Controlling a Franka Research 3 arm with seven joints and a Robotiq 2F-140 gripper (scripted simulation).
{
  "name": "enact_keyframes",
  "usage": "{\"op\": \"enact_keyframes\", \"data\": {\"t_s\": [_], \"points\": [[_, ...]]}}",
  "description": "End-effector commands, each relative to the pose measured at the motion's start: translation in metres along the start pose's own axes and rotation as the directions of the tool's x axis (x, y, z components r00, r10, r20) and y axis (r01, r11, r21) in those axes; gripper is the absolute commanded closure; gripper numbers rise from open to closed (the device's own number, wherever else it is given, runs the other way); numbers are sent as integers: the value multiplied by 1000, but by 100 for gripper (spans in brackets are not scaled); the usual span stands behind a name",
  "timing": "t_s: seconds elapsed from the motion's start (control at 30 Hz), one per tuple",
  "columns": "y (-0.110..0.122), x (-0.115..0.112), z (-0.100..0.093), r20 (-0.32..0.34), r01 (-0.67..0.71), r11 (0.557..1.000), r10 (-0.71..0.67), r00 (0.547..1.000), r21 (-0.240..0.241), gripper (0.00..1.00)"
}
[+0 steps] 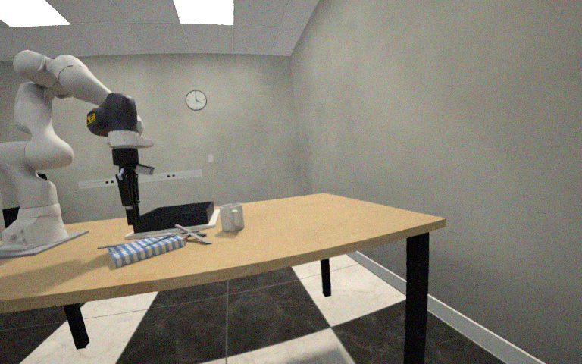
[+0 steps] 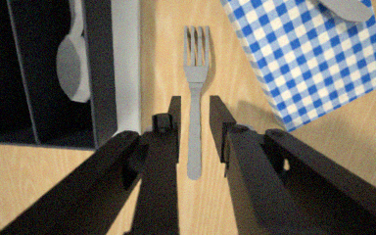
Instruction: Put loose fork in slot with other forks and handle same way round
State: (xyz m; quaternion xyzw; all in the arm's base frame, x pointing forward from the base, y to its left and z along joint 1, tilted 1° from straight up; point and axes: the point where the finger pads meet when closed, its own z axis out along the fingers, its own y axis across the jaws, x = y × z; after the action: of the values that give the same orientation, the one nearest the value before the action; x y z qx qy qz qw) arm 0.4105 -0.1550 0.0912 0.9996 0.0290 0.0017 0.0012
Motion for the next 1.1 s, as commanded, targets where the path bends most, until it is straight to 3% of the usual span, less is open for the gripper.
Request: {"op": "enact_keyframes", "data": {"t_s": [0.0,0.4,1.07], "points": [[2,2,5,-5,-8,1000,8,1000,-7,75],[2,2,23,-5,-8,1000,8,1000,-7,75],[2,2,35,-5,-8,1000,8,1000,-7,75]]}}
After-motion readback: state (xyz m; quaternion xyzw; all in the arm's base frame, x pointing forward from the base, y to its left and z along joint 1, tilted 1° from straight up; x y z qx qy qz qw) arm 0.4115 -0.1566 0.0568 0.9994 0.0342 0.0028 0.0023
